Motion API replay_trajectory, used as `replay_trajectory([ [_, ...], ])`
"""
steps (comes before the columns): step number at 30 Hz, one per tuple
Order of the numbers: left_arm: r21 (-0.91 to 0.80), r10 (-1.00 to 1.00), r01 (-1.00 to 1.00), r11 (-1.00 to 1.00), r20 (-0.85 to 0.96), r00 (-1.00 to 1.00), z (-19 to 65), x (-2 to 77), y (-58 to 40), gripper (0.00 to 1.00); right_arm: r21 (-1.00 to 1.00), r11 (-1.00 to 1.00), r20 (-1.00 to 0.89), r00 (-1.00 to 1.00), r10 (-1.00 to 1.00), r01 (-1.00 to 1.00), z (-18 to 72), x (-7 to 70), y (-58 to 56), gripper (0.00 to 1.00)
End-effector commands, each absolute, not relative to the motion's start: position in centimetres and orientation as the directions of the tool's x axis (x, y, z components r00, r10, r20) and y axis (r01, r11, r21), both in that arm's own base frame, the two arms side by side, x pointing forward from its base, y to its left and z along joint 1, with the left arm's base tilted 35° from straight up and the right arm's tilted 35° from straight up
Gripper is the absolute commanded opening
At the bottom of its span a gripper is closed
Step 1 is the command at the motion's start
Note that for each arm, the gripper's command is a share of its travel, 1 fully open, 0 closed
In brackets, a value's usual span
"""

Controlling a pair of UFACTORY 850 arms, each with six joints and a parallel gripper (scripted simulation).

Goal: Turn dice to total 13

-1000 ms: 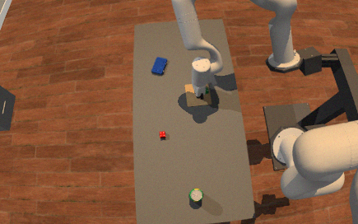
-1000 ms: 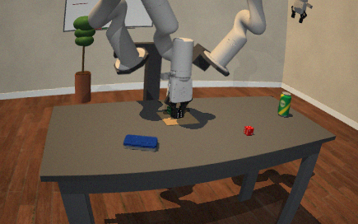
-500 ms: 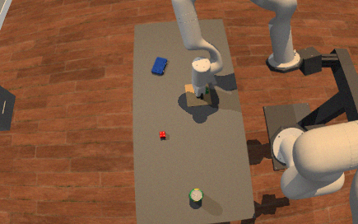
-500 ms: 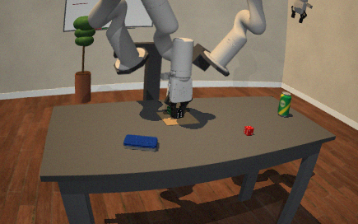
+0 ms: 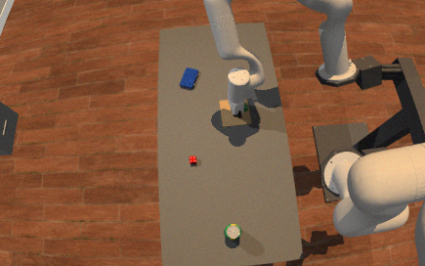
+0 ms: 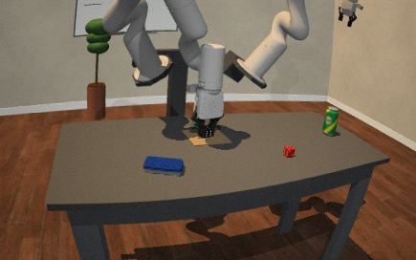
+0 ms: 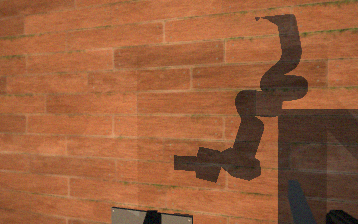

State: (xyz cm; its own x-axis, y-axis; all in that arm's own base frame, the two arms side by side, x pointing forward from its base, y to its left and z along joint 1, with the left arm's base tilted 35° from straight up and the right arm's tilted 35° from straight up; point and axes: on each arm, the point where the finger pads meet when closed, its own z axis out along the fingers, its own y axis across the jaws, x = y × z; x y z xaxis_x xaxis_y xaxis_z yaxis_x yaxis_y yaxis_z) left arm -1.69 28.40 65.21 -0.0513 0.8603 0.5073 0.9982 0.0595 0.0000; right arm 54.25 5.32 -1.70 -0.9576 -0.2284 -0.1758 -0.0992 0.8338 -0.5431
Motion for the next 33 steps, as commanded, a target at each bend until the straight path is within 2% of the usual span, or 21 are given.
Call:
replay_trajectory([
  [1, 0.000, 0.859, 0.998, 0.060, 0.509, -0.051, 65.3, -1.7, 28.4, 1.00, -0.543, 0.834, -0.177, -0.957, -0.229, -0.099, -1.7, 54.3, 5.4, 0.40],
  [6, 0.000, 0.859, 0.998, 0.060, 0.509, -0.051, 65.3, -1.7, 28.4, 1.00, -0.543, 0.834, -0.177, -0.957, -0.229, -0.099, -1.7, 54.3, 5.4, 0.44],
  [7, 0.000, 0.859, 0.998, 0.060, 0.509, -0.051, 65.3, -1.7, 28.4, 1.00, -0.543, 0.834, -0.177, -0.957, -0.229, -0.099, -1.7, 54.3, 5.4, 0.48],
  [33, 0.000, 0.859, 0.998, 0.060, 0.509, -0.051, 65.3, -1.7, 28.4, 1.00, -0.543, 0.834, -0.177, -0.957, -0.229, -0.099, 1.7, 53.2, 7.4, 0.48],
])
